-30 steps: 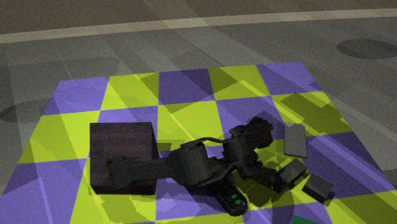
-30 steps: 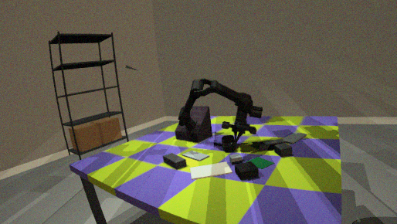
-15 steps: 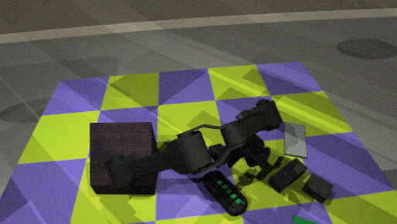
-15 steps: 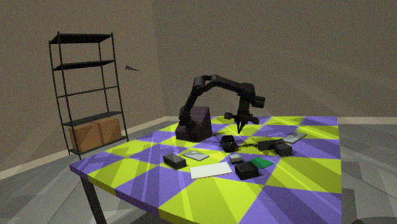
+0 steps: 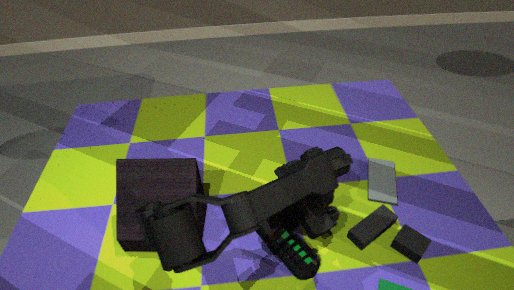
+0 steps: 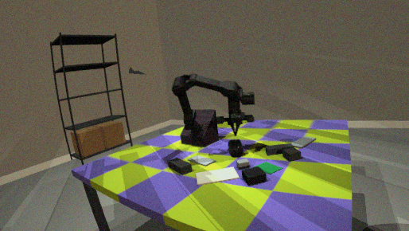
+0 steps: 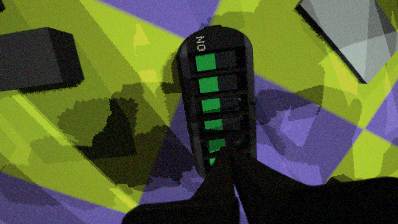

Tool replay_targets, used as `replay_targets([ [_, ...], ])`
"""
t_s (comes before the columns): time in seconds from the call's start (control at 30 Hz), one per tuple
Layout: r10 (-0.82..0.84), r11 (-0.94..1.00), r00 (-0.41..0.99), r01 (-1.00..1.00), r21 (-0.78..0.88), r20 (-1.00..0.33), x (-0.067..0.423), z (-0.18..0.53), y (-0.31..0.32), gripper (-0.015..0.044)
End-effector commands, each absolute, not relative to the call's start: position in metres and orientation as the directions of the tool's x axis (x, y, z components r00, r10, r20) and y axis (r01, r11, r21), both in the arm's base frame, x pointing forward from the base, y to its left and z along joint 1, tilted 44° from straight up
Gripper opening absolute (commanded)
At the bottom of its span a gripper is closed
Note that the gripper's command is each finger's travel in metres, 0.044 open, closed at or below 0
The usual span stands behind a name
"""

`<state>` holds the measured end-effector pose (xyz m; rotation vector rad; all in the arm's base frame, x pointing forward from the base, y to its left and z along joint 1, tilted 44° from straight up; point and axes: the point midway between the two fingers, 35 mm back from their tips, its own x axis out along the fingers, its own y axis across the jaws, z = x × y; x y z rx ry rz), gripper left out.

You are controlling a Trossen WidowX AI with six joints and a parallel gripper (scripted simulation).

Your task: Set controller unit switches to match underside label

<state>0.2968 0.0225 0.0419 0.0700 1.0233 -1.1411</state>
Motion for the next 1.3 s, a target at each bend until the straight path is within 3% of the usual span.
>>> replay_targets([
  [0.0,-0.702,0.508,0.085,0.755,-0.413,-0.708,0.285,0.050,0.012,0.0000],
  [1.27,-0.691,0.513,0.081,0.754,-0.409,-0.718,0.289,0.020,-0.020,0.0000],
])
